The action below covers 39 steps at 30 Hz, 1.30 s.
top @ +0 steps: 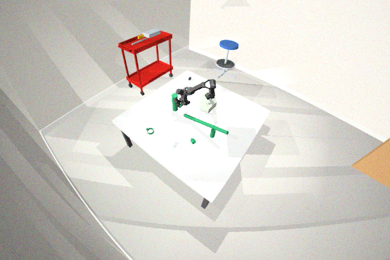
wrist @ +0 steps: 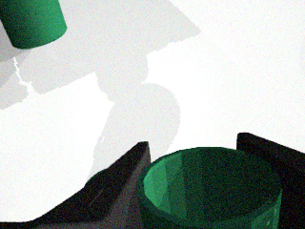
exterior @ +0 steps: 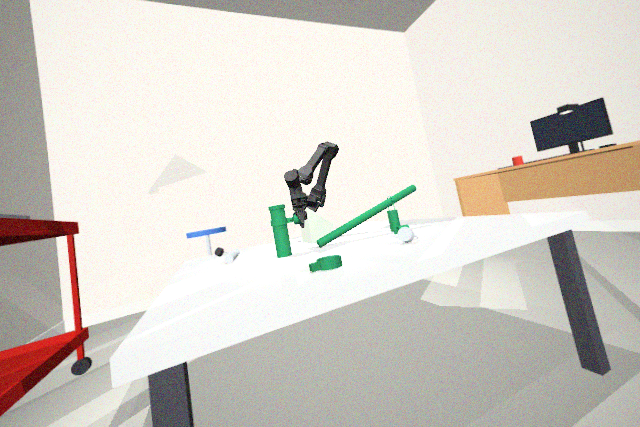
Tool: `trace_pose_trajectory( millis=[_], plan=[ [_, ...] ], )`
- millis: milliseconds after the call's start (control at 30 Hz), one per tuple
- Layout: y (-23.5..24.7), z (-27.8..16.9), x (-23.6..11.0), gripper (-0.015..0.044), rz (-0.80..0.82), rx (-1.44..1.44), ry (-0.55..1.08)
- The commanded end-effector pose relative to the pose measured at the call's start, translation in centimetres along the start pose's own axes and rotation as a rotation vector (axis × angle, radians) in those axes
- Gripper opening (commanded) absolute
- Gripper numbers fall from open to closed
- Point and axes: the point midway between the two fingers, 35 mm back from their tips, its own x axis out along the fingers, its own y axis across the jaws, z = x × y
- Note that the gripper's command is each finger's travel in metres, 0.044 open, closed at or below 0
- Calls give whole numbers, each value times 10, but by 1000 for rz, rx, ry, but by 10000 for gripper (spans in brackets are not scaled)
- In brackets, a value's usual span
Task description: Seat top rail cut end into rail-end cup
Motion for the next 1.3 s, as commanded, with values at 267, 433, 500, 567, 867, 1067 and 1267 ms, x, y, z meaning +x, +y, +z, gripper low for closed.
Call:
trace_pose_trajectory(
  millis=[267, 433, 500, 567, 867, 1067, 1267],
  plan=[
    [8, -1, -5, 0, -1, -76, -45],
    [11, -2, -6, 0, -1, -106, -62],
    [12, -2, -7, 0, 0, -120, -70],
    [14, -2, -8, 0, 0, -141, -82],
    [16, -3, -10, 0, -1, -165, -96],
    [14, -2, -9, 0, -1, -147, -86],
    [15, -2, -8, 0, -1, -156, -90]
  ],
)
